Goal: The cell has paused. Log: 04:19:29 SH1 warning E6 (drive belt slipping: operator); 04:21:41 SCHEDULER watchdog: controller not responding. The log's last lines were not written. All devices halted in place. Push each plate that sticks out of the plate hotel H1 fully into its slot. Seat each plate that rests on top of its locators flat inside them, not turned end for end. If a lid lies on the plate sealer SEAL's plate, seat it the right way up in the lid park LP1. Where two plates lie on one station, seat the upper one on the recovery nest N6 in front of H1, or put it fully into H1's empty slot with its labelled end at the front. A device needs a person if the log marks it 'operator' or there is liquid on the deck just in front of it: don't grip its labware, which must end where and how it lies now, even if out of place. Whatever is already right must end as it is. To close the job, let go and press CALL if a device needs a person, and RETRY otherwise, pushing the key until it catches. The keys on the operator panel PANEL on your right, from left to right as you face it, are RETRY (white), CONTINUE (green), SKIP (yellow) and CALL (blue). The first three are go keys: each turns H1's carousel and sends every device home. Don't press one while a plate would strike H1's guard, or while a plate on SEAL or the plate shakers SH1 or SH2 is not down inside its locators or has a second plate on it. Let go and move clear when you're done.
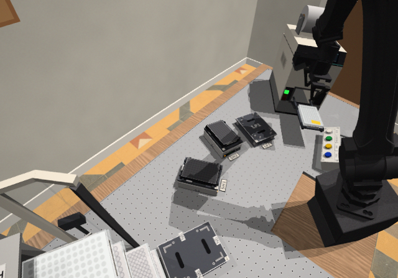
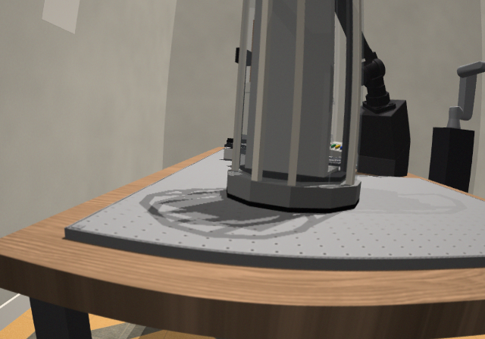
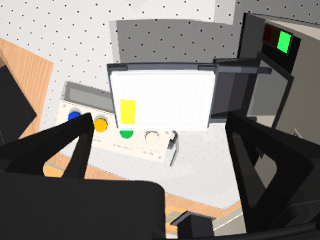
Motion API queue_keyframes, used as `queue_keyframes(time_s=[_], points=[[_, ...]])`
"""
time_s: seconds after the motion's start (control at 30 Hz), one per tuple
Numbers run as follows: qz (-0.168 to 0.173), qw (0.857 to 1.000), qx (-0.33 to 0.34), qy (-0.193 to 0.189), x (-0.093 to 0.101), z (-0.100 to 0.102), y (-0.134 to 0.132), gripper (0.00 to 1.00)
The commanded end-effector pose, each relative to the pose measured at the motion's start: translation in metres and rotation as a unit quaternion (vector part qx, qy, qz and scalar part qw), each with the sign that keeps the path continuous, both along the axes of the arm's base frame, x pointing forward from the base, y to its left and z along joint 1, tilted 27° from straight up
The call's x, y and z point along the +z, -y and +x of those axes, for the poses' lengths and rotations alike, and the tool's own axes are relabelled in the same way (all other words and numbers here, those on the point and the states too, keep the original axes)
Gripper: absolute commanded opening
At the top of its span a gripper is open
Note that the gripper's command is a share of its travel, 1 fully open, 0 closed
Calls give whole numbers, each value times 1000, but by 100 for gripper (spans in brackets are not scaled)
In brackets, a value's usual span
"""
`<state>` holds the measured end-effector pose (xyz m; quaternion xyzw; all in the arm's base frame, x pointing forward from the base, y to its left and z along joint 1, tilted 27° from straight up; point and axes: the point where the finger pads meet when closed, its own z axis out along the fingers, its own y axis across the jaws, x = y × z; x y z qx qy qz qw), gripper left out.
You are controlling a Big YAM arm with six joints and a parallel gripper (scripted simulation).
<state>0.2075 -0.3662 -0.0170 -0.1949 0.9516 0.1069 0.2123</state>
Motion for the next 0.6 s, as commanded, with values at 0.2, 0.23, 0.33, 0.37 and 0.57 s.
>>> queue_keyframes(time_s=[0.2,0.23,0.33,0.37,0.57], points=[[0,1000,3,1,-16,11,-3,100],[0,1000,3,1,-18,12,-4,100],[0,1000,1,1,-25,13,-6,100],[0,1000,1,1,-25,13,-6,100],[0,1000,3,1,-35,18,-10,100]])
